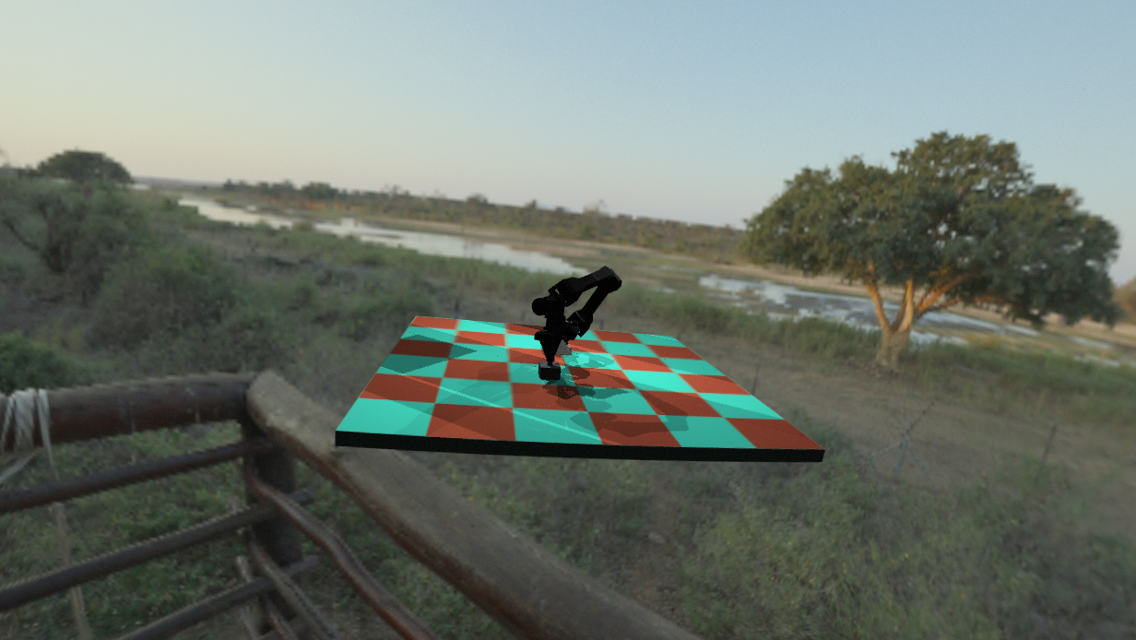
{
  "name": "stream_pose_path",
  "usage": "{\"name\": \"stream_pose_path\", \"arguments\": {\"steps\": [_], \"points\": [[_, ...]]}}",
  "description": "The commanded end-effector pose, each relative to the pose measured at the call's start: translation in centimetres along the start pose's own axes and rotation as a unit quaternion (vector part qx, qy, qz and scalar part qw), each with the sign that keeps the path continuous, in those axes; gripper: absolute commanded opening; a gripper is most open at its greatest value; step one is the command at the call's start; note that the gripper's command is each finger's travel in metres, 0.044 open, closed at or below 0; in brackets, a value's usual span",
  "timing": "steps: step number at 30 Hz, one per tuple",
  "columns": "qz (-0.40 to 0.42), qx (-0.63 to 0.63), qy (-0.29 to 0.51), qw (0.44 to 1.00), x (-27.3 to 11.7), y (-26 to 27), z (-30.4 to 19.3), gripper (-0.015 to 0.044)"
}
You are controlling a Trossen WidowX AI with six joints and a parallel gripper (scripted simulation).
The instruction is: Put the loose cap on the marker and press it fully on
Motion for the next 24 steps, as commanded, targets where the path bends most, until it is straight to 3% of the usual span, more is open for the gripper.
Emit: {"name": "stream_pose_path", "arguments": {"steps": [1,5,12,16,18,24], "points": [[0.0,0.0,0.0,1.0,0.0,0.0,0.0,0.0341],[0.0,0.0,0.0,1.0,0.0,0.0,0.0,0.044],[0.0,0.0,0.001,1.0,-6.7,-0.1,-0.1,0.044],[0.0,0.001,0.001,1.0,-7.5,0.0,-0.1,0.044],[0.0,0.032,0.001,0.999,-7.4,0.0,-0.1,0.0387],[-0.001,0.309,0.0,0.951,-6.9,0.0,-0.3,0.023]]}}
Point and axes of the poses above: the point midway between the two fingers, 35 mm back from their tips, its own x axis out along the fingers, its own y axis across the jaws, z = x × y, the point moved 1 cm from there along -x, back along the fingers, and after that the axes turned 2 degrees about -x, right-handed, at the moved point
